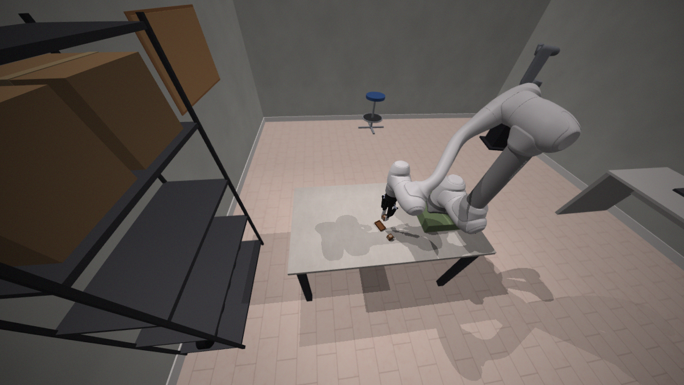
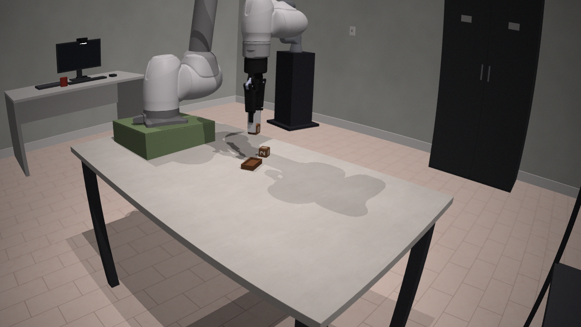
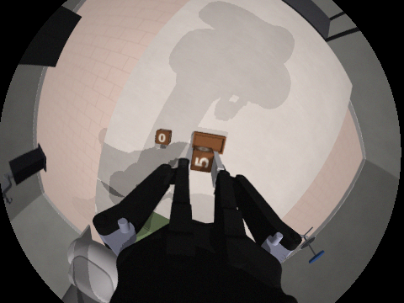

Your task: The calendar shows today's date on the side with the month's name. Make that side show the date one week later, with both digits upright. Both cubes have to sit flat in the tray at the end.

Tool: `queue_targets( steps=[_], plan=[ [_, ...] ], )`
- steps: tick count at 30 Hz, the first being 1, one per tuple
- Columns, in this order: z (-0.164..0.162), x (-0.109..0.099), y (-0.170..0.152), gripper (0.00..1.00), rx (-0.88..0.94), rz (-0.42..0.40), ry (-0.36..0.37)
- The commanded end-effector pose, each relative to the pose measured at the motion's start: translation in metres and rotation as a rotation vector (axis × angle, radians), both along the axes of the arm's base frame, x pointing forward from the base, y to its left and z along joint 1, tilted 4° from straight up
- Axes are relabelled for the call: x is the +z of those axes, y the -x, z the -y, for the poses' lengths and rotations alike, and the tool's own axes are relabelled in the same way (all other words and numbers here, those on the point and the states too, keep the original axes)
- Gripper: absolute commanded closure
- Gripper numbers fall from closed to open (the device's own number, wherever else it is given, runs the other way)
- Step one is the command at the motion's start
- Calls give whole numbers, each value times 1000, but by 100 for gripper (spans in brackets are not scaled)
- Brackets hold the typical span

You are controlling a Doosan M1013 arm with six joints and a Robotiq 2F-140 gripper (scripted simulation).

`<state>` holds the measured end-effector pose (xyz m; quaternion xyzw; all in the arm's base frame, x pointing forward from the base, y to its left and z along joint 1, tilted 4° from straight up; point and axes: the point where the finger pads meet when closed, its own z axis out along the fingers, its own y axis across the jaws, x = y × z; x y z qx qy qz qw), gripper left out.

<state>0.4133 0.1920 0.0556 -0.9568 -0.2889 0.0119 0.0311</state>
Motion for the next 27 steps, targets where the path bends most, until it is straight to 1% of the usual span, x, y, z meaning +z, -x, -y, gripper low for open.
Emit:
queue_targets(
  steps=[1, 8, 15, 17, 27],
  plan=[
    [0, 0, 0, 75, 0, 0, 0],
    [0, -2, 0, 75, 0, 0, 0],
    [-1, -17, 1, 75, 0, 0, 0],
    [-1, -17, 1, 75, 0, 0, 0],
    [-3, -49, 2, 75, 0, 0, 0]
  ],
)
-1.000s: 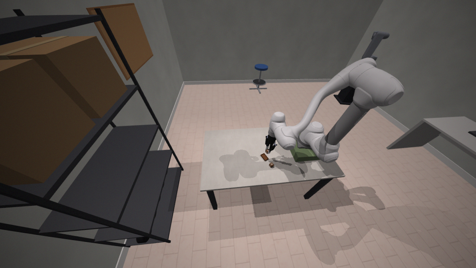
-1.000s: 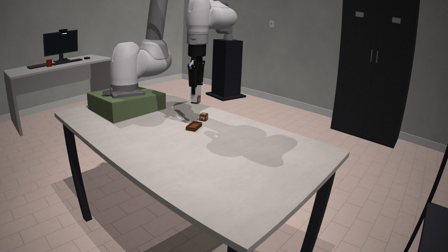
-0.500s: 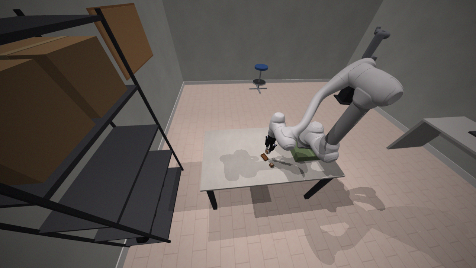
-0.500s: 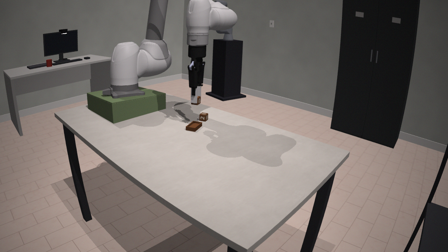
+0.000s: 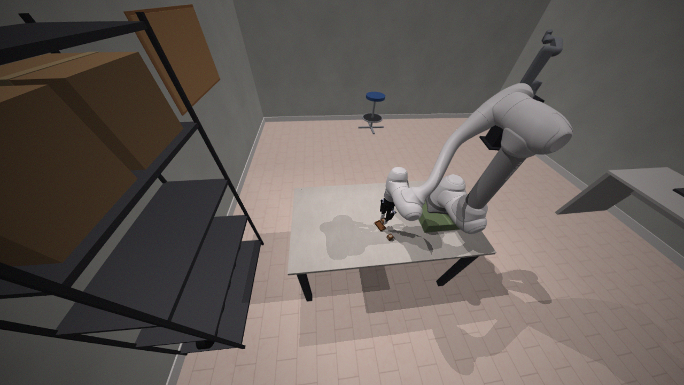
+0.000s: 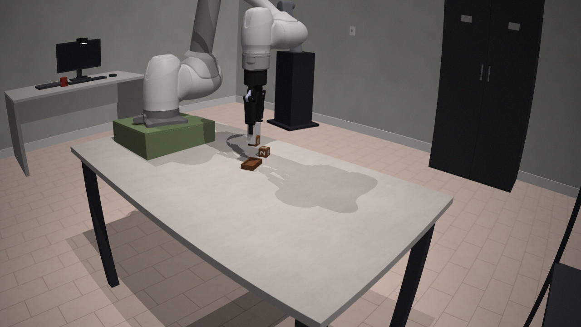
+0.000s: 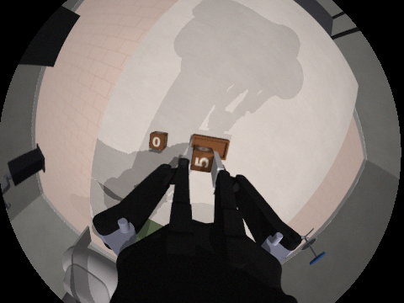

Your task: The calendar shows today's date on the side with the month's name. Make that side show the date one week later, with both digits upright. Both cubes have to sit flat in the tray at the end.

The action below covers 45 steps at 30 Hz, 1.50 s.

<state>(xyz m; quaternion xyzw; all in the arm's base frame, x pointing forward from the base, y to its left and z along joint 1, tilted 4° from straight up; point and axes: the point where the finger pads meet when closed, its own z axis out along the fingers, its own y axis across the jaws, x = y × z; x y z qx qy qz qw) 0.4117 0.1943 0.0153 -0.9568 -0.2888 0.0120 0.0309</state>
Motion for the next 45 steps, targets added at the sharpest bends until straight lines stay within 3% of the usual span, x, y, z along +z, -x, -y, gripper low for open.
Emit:
queue_targets(
  steps=[1, 12, 45],
  plan=[
    [-1, -11, 0, 75, 0, 0, 0],
    [-1, -23, 1, 75, 0, 0, 0],
    [-1, -24, 1, 75, 0, 0, 0]
  ],
)
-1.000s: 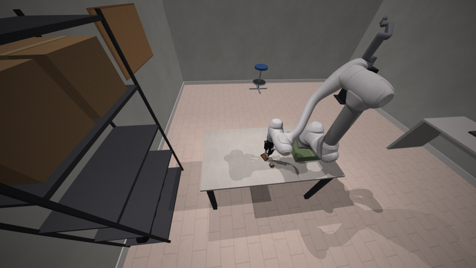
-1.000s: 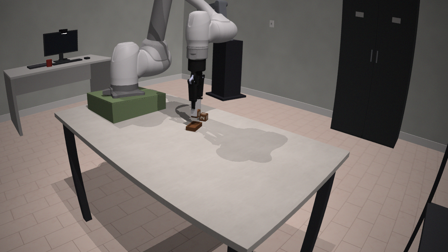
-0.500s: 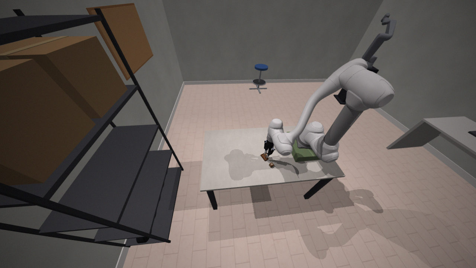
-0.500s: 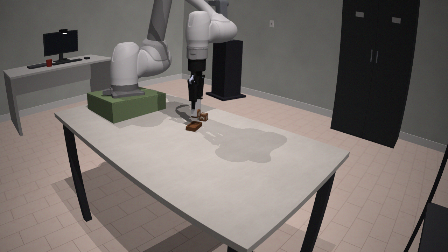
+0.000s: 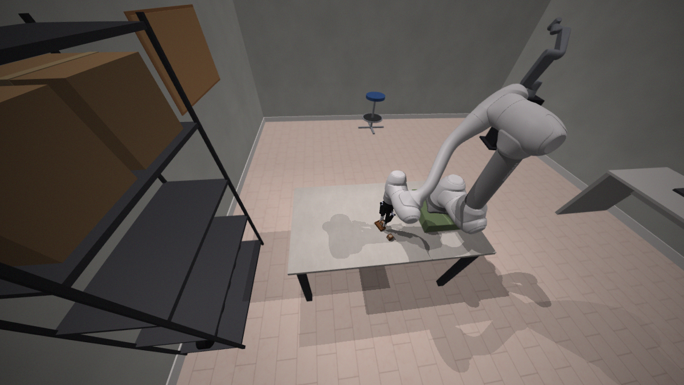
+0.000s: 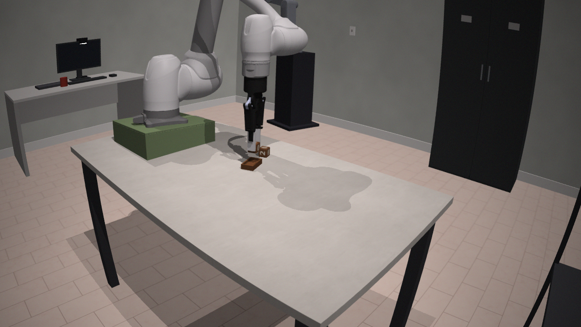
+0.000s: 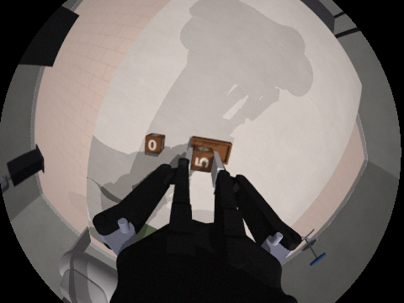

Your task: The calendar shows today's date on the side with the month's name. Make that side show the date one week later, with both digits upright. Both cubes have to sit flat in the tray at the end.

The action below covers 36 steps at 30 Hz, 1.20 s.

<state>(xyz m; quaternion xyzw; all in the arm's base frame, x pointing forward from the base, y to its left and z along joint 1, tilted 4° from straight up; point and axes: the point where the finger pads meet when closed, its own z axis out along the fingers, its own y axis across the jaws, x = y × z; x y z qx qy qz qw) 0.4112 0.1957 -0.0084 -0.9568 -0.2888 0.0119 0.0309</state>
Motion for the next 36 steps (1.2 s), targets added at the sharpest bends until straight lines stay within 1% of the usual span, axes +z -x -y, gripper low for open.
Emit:
queue_targets(
  steps=[1, 17, 36],
  plan=[
    [0, 0, 0, 75, 0, 0, 0],
    [0, -2, 0, 75, 0, 0, 0],
    [-1, -15, 1, 75, 0, 0, 0]
  ],
)
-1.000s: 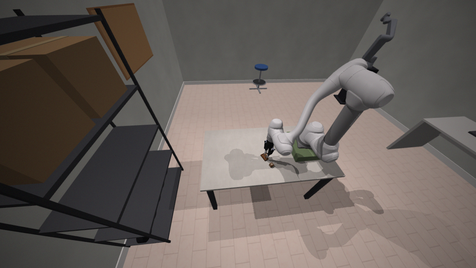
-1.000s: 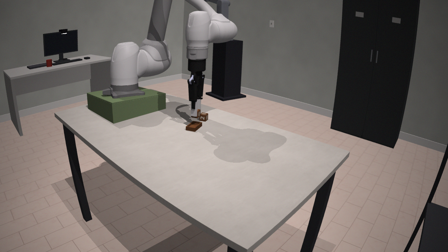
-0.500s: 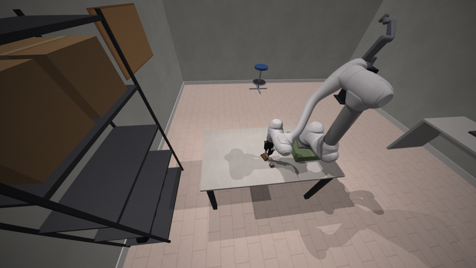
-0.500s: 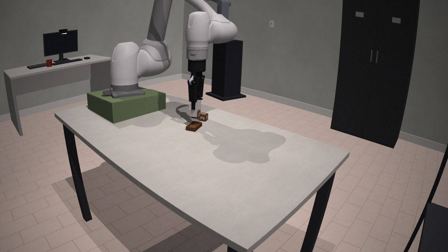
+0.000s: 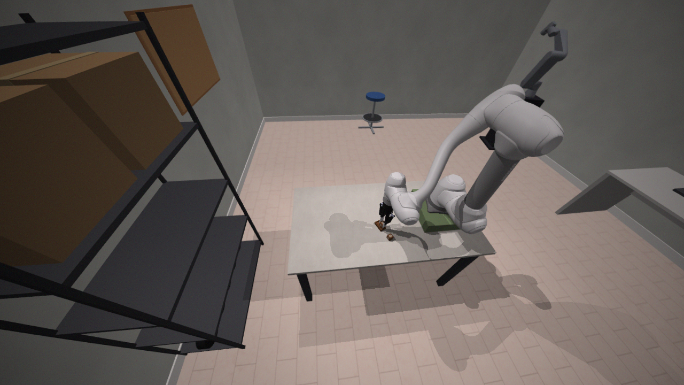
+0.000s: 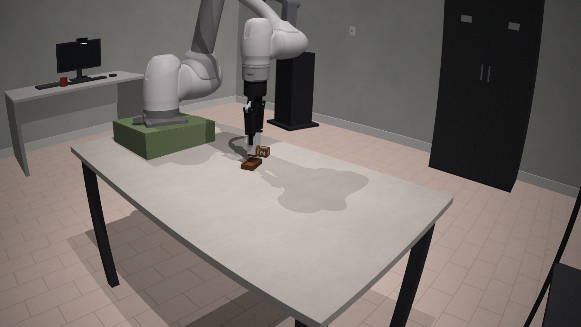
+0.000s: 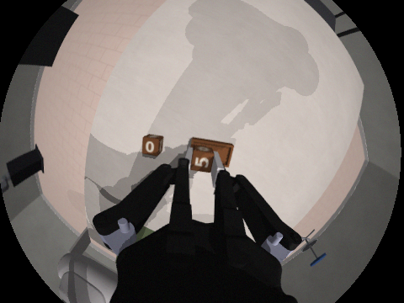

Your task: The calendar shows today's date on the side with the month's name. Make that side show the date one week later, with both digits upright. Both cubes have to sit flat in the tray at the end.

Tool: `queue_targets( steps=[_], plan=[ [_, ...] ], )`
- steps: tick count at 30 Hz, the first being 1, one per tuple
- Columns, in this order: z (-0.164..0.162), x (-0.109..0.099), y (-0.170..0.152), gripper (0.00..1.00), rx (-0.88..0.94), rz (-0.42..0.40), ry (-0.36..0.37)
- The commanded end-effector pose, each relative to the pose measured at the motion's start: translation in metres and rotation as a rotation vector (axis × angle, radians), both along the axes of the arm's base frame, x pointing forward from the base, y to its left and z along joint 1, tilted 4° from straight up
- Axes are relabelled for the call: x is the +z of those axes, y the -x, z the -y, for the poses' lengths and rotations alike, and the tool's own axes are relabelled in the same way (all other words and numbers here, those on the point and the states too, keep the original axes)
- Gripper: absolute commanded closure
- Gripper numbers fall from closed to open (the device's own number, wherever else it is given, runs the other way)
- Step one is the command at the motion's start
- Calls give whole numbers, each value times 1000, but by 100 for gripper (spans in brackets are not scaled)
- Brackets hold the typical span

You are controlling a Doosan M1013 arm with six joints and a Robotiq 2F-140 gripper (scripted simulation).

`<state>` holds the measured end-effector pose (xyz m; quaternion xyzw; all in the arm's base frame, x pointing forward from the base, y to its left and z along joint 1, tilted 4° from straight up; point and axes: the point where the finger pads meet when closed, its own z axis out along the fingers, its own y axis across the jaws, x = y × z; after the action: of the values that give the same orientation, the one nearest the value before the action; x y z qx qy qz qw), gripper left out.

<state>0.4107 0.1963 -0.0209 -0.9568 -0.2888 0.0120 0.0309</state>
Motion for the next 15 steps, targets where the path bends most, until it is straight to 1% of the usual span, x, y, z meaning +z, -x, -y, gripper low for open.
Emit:
queue_targets(
  steps=[1, 15],
  plan=[
    [0, -3, 0, 75, 0, 0, 0],
    [-1, -11, 0, 75, 0, 0, 0]
  ],
)
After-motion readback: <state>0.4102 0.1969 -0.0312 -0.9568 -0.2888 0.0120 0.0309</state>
